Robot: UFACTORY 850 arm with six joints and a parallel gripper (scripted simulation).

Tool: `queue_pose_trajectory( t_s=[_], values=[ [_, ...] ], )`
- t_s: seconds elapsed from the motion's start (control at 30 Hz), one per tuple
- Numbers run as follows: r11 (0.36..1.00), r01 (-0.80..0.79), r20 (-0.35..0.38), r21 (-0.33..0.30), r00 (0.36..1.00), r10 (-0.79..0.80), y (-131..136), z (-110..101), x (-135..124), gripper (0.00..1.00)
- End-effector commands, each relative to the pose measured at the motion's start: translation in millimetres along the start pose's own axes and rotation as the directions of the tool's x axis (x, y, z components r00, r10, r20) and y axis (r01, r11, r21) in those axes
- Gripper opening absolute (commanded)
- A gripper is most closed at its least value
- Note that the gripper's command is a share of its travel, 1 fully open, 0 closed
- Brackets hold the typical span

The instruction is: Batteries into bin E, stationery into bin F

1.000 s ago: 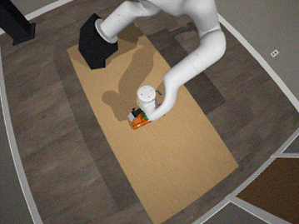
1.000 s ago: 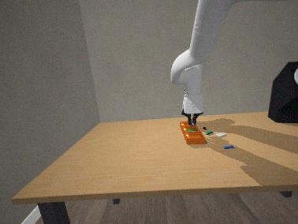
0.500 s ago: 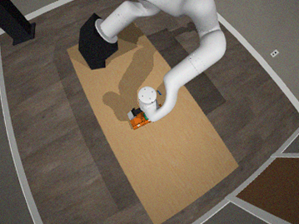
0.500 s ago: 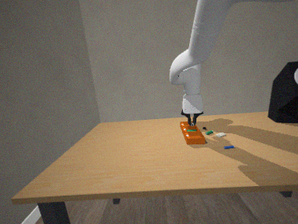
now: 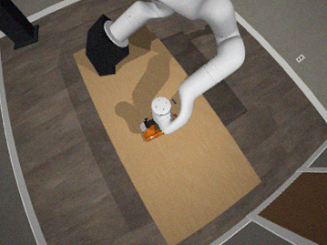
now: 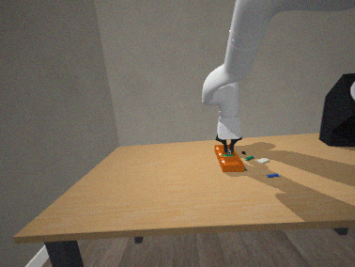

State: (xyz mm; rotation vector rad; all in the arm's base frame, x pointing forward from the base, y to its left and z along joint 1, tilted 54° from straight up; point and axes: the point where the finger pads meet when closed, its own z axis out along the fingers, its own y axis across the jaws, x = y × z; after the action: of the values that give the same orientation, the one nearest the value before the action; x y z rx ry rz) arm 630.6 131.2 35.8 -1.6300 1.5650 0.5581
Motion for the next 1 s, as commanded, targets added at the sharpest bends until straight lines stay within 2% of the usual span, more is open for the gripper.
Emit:
queue_pose_trajectory(
  t_s=[0.0,0.4,0.43,0.97],
  values=[
    [1.0,0.0,0.0,0.002,1.0,0.0,-0.9,6.6,0.1,0.0],
    [1.0,0.0,0.0,0.002,1.0,0.0,-0.9,8.0,0.2,0.0],
    [1.0,0.0,0.0,0.002,1.0,0.0,-0.9,8.0,0.2,0.29],
    [1.0,0.0,0.0,0.002,1.0,0.0,-1.0,7.9,0.2,0.29]
  ],
)
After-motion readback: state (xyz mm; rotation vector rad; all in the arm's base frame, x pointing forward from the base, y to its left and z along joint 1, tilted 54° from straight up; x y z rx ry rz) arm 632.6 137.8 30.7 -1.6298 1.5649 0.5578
